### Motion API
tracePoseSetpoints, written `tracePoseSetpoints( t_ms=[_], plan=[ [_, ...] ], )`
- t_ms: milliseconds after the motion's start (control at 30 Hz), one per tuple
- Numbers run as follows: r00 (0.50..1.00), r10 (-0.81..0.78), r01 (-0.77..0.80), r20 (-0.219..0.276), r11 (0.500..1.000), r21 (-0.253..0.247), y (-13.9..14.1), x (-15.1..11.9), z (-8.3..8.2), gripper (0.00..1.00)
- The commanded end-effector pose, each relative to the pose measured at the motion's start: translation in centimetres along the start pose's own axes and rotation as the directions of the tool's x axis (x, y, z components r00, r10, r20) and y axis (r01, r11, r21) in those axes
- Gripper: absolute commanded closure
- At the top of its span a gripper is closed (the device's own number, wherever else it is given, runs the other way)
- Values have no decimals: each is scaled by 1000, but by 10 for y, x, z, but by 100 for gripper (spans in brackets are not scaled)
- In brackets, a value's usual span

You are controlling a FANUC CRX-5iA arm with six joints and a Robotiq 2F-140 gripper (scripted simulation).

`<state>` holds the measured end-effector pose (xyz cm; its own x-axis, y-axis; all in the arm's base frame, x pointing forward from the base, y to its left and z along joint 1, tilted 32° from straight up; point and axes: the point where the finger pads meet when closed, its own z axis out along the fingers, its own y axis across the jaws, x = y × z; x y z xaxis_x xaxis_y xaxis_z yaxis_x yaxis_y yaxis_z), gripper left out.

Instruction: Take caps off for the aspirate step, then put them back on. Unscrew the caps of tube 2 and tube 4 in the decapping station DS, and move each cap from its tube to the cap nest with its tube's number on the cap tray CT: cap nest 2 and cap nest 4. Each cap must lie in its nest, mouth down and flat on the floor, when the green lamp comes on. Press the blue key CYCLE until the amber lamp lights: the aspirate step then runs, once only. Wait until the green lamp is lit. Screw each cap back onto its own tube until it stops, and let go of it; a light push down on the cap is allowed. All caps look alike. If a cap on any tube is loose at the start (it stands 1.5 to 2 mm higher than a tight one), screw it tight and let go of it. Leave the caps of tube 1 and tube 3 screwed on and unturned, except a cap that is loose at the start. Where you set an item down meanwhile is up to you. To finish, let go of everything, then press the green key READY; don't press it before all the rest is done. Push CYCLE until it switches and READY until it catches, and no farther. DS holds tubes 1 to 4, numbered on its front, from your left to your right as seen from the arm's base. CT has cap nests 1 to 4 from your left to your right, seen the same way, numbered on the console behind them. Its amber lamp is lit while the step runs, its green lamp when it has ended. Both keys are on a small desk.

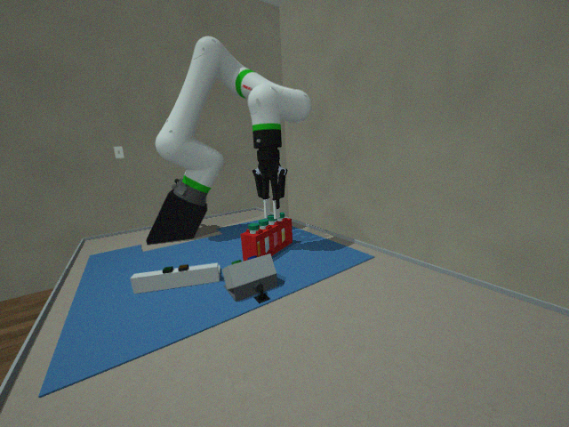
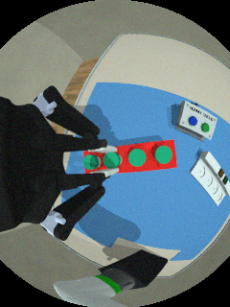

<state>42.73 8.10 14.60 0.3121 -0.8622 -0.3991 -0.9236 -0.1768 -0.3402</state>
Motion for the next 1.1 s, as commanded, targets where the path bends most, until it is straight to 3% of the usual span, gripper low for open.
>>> tracePoseSetpoints(
  t_ms=[0,333,733,867,967,1033,1067],
  plan=[
    [1000,0,0,0,1000,0,0,0,0,100],
    [1000,0,0,0,1000,0,0,0,0,100],
    [1000,0,0,0,1000,0,0,0,-36,100],
    [1000,0,0,0,1000,0,0,0,-36,100],
    [969,-247,247,0,969,0,8,24,-36,100],
    [969,-247,247,0,969,0,8,24,-36,100],
    [946,-325,325,0,946,0,11,31,-36,100]
  ],
)
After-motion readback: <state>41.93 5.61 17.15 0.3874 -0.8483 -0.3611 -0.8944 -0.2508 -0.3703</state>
